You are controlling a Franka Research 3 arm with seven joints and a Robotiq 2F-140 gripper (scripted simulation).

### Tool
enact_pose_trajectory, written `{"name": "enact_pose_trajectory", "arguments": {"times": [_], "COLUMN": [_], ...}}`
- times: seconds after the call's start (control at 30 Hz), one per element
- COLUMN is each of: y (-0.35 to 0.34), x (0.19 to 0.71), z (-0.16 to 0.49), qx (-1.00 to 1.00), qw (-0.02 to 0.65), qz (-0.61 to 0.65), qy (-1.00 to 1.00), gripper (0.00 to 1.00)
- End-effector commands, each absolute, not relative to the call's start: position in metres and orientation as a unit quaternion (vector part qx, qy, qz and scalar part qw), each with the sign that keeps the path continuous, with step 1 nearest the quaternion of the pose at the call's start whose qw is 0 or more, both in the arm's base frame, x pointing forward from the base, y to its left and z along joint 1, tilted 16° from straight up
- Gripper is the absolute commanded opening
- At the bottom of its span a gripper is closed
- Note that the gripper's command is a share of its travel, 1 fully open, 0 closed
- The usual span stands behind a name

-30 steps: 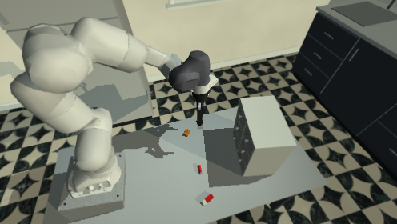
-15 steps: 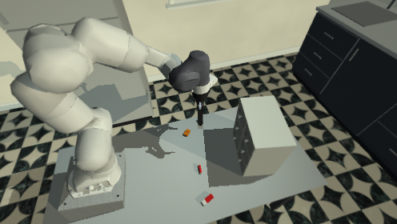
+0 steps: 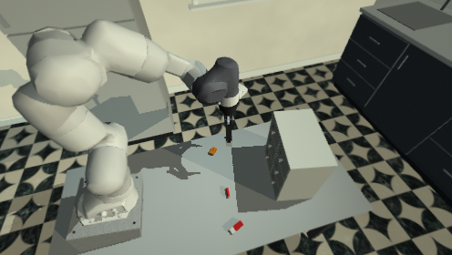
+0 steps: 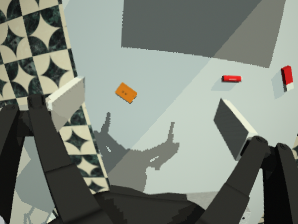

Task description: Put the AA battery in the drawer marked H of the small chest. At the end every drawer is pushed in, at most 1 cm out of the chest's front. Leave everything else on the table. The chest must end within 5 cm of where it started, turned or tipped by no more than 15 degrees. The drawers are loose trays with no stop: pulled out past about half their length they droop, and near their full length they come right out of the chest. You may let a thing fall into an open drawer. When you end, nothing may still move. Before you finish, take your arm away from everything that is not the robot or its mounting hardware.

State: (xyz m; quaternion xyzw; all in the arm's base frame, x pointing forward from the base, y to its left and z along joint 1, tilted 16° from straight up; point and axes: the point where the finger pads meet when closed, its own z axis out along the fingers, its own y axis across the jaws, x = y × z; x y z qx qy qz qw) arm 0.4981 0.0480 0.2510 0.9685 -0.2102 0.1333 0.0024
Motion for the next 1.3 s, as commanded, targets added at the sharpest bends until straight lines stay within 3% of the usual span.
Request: {"name": "enact_pose_trajectory", "arguments": {"times": [0.0, 1.27], "y": [0.0488, 0.0468], "x": [0.5000, 0.4976], "z": [0.2523, 0.2475], "qx": [0.972, 0.974], "qw": [0.005, 0.014], "qz": [0.135, 0.130], "qy": [-0.194, -0.188], "gripper": [1.00, 1.00]}}
